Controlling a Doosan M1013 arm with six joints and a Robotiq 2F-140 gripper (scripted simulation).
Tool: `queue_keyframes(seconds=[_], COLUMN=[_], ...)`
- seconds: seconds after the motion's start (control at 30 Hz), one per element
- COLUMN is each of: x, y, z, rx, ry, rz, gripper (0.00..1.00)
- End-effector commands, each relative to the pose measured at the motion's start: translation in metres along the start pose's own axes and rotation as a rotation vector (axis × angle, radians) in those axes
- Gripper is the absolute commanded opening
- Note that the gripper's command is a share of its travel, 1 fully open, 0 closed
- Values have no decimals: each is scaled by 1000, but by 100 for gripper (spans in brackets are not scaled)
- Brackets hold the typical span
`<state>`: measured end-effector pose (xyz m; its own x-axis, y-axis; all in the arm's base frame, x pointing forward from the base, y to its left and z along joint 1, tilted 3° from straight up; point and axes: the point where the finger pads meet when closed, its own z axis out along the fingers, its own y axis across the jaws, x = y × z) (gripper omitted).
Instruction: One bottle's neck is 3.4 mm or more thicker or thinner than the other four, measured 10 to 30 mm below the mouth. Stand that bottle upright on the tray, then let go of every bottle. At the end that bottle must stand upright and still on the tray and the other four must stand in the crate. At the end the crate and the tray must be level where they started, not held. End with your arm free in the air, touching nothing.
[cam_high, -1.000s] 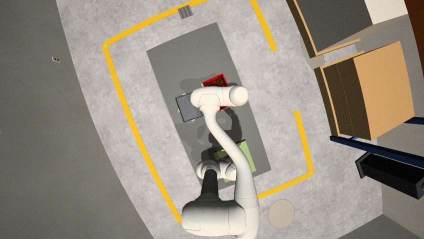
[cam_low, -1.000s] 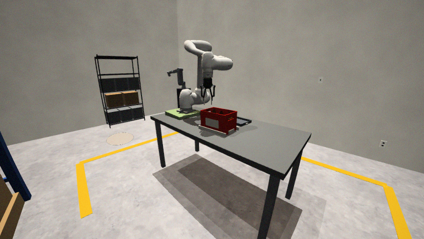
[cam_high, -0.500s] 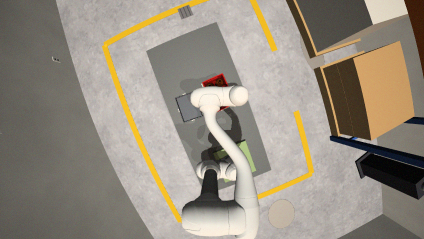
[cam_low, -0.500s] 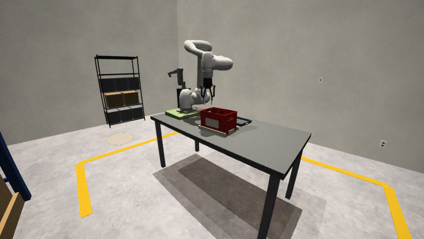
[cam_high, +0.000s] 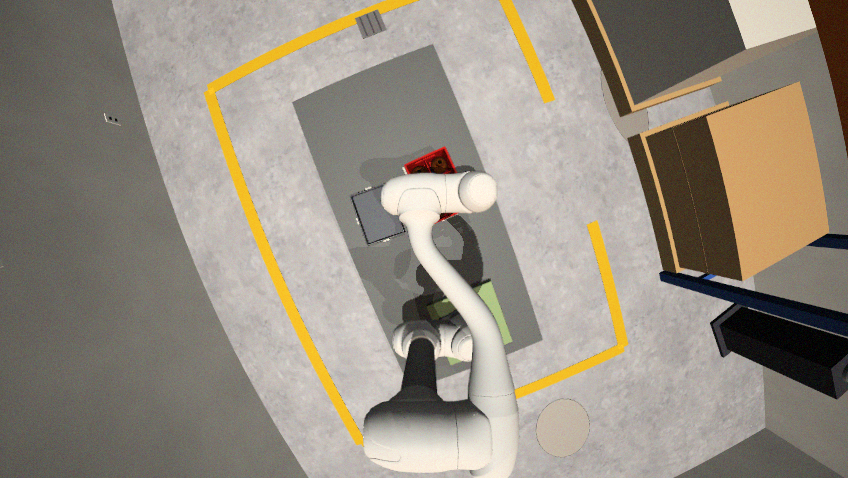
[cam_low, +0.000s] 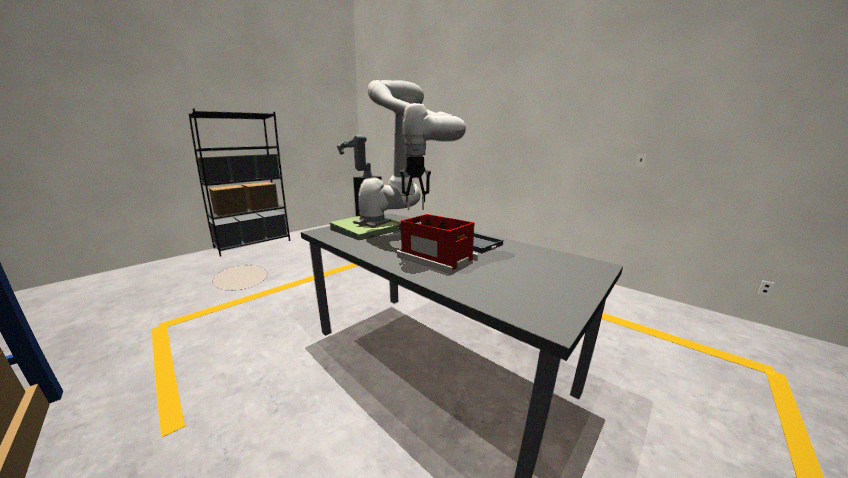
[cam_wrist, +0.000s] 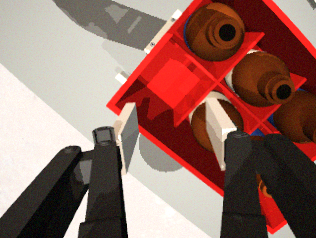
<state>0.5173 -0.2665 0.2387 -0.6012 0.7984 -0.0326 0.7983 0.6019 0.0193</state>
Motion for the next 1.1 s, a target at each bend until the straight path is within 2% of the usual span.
queue_keyframes(seconds=[0.0, 1.07], x=[-1, -1], y=[-1, 0], z=[2, 35], rx=[-5, -5], ry=[-6, -6], rz=[-1, -1], gripper=[38, 38])
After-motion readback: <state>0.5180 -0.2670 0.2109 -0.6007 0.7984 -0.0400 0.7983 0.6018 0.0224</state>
